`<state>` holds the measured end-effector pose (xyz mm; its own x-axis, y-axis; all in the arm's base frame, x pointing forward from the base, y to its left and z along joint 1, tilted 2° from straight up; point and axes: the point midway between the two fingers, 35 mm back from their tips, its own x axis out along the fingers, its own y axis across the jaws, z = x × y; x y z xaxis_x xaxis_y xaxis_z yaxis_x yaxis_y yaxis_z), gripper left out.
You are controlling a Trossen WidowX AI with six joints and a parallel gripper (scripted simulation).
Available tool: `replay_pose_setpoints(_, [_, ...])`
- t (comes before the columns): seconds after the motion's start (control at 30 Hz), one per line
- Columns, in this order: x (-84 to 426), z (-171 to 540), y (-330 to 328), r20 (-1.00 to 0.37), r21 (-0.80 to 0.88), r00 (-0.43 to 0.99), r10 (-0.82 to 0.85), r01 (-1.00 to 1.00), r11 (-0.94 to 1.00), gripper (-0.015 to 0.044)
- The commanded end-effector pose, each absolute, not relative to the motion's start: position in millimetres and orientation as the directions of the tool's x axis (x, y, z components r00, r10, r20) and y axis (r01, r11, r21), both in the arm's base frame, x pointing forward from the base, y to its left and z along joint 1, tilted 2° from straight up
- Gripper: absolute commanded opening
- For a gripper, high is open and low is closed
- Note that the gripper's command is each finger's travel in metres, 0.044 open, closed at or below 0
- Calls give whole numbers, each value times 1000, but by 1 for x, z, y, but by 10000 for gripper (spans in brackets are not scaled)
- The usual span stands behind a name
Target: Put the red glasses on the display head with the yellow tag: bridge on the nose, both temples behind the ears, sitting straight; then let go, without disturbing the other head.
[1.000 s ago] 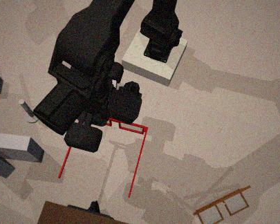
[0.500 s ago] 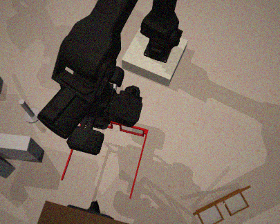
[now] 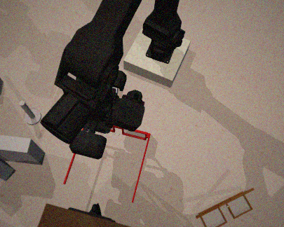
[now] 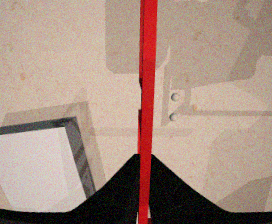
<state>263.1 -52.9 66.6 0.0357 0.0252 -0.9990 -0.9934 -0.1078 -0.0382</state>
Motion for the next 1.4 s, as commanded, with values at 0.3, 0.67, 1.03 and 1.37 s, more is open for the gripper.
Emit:
replay_pose_setpoints(0.3, [280, 66, -51, -999, -40, 37, 22, -994, -105, 0])
replay_pose_setpoints(0.67, [295, 66, -50, -999, -41, 39, 23, -994, -105, 0])
replay_pose_setpoints(1.03, [311, 67, -48, -999, -42, 40, 23, -994, -105, 0])
replay_pose_setpoints(1.37, [325, 67, -47, -999, -43, 41, 23, -994, -105, 0])
